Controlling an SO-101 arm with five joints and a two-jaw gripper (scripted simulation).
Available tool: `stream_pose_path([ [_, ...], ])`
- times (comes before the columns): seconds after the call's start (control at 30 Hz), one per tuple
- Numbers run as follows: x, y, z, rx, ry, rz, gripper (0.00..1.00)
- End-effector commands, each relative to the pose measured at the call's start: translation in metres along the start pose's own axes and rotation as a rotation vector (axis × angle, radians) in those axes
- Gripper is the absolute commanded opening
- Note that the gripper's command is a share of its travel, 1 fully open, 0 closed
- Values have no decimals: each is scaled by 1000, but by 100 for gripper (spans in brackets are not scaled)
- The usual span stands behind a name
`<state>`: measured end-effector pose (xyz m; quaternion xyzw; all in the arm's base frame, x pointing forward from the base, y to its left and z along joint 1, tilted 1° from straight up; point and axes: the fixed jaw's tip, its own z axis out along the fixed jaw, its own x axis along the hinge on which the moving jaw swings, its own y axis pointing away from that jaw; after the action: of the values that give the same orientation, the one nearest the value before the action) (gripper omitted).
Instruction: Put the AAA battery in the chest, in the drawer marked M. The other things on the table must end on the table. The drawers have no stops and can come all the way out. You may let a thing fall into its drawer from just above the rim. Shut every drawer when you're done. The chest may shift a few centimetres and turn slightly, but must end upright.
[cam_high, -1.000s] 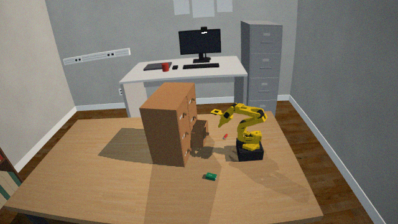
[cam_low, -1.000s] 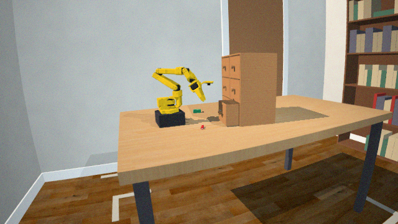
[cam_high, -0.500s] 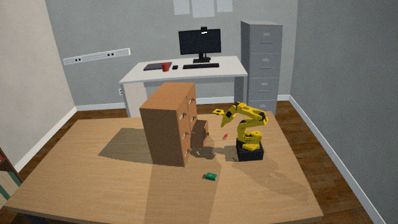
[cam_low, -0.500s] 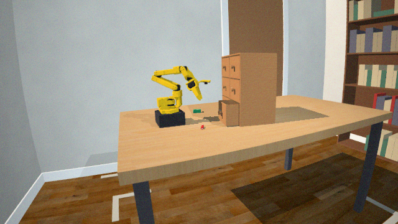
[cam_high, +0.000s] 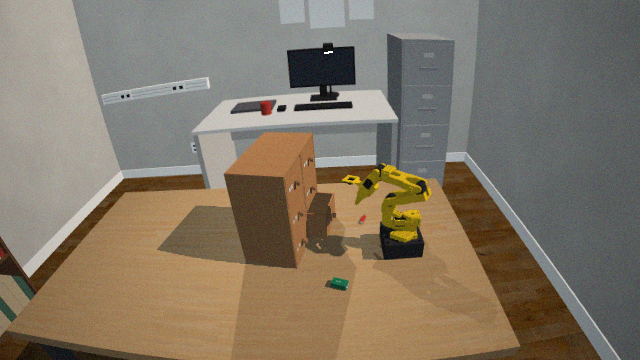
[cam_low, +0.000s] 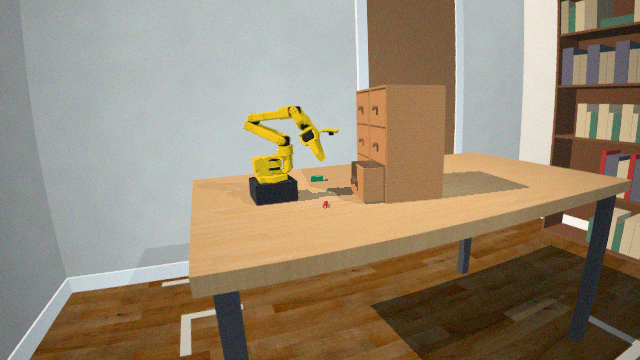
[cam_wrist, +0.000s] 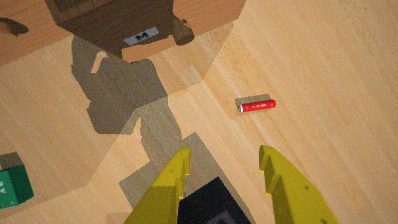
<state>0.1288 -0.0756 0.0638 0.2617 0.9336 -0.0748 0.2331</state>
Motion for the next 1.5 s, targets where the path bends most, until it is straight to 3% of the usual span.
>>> stream_pose_path([
  [0.0, -3, -1, -3, 3, -19, -4, 21],
  [0.17, -3, -1, -3, 3, -19, -4, 21],
  [0.43, -40, -2, -66, 14, -272, 2, 21],
  [0.67, -46, -3, -127, 21, -493, 8, 20],
  [0.73, -46, -3, -127, 21, -493, 8, 20],
  [0.8, -44, -3, -140, 23, -541, 9, 20],
  [1.3, -44, -3, -140, 23, -541, 9, 19],
  [1.47, -43, -21, -140, 131, -537, 121, 19],
])
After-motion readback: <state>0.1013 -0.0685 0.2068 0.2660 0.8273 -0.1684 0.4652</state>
